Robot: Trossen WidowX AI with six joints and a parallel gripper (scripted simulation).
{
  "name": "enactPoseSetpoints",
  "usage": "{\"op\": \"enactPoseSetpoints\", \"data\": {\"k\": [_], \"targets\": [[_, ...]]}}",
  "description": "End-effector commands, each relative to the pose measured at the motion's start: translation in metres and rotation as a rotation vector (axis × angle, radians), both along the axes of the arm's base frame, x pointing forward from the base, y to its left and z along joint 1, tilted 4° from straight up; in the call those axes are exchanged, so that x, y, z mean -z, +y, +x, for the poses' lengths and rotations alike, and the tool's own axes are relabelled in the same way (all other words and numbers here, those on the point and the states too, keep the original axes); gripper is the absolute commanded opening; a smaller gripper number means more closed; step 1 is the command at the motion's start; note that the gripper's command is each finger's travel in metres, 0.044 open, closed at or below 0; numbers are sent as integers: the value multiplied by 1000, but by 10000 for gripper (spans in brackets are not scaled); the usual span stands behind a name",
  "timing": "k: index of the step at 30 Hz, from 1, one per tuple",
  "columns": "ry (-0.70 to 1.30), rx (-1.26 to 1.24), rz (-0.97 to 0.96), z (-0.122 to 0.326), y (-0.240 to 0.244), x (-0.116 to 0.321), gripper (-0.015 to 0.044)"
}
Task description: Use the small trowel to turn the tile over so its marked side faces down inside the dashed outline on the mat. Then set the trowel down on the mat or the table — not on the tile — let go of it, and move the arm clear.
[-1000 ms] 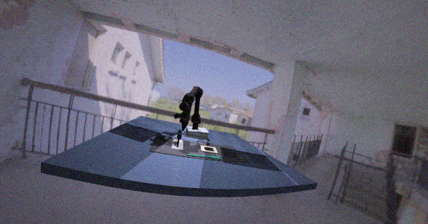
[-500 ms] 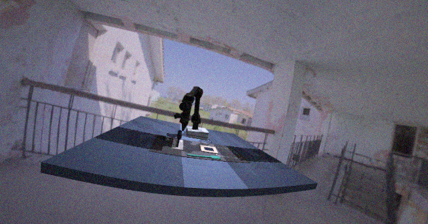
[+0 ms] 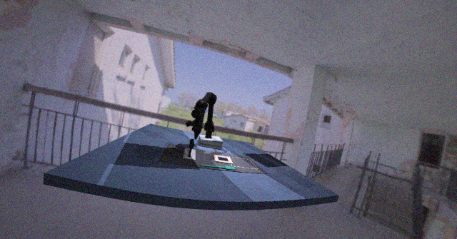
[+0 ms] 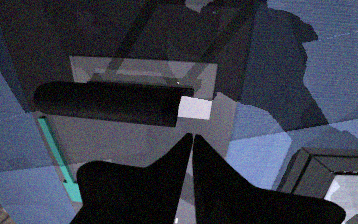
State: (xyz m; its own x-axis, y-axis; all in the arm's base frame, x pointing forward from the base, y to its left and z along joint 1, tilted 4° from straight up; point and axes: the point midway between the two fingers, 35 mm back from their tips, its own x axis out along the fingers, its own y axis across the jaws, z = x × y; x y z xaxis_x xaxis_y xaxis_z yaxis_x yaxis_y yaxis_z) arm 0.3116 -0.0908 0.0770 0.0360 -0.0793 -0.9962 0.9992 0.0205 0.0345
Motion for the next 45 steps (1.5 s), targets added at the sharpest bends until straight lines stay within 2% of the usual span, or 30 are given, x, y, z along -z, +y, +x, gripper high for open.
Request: {"op": "enactPoseSetpoints", "data": {"k": [1,10,16,21,45], "targets": [[0,0,0,0,0,0,0],[0,0,0,0,0,0,0],[0,-6,0,0,0,0,153],[12,-155,-6,8,-1,-3,270],[74,-968,-41,46,-6,-18,270]]}}
